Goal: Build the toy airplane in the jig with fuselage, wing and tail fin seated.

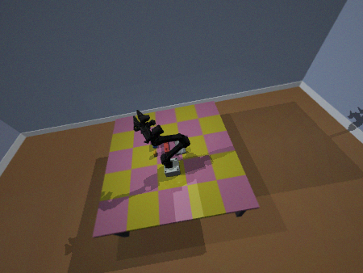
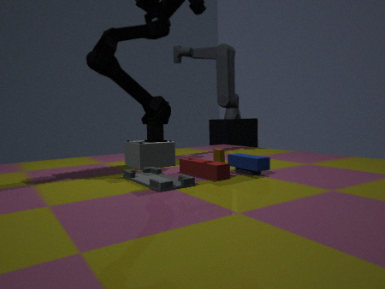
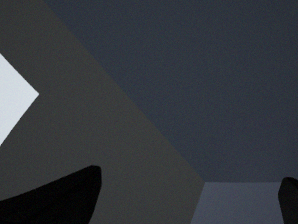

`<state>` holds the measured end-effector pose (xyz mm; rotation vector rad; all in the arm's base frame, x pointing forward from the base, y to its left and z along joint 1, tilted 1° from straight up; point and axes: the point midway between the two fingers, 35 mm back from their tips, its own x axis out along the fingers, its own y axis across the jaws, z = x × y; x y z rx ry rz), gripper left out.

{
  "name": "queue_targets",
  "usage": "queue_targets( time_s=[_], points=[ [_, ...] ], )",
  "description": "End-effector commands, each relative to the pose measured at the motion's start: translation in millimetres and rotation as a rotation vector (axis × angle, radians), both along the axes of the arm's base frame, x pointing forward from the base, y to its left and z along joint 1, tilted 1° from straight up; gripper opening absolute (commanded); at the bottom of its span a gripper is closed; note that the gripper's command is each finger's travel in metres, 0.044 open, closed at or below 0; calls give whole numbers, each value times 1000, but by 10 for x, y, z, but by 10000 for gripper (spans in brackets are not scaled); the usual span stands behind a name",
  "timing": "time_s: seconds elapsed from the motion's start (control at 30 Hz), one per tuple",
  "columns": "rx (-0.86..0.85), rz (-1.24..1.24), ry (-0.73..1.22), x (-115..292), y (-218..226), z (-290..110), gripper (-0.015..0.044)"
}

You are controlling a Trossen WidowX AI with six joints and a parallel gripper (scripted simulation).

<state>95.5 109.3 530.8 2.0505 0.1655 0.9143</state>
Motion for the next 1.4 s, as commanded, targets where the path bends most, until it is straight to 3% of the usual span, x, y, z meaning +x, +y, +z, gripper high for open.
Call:
queue_targets(
  time_s=[0.0, 0.13, 0.33, 0.57, 0.77, 1.1, 1.37],
  points=[
    [0, 0, 0, 0, 0, 0, 426],
    [-66, -47, -40, -1, 98, -15, 440],
    [-379, -229, -183, 104, 551, -170, 440],
    [-897, -395, -337, 517, 1188, -648, 440],
    [-1340, -436, -365, 1087, 1442, -1294, 440],
    [-1986, -245, -203, 1975, 1106, -2614, 440],
    [-2313, 179, 64, 2188, 352, -3652, 440]
  ],
)
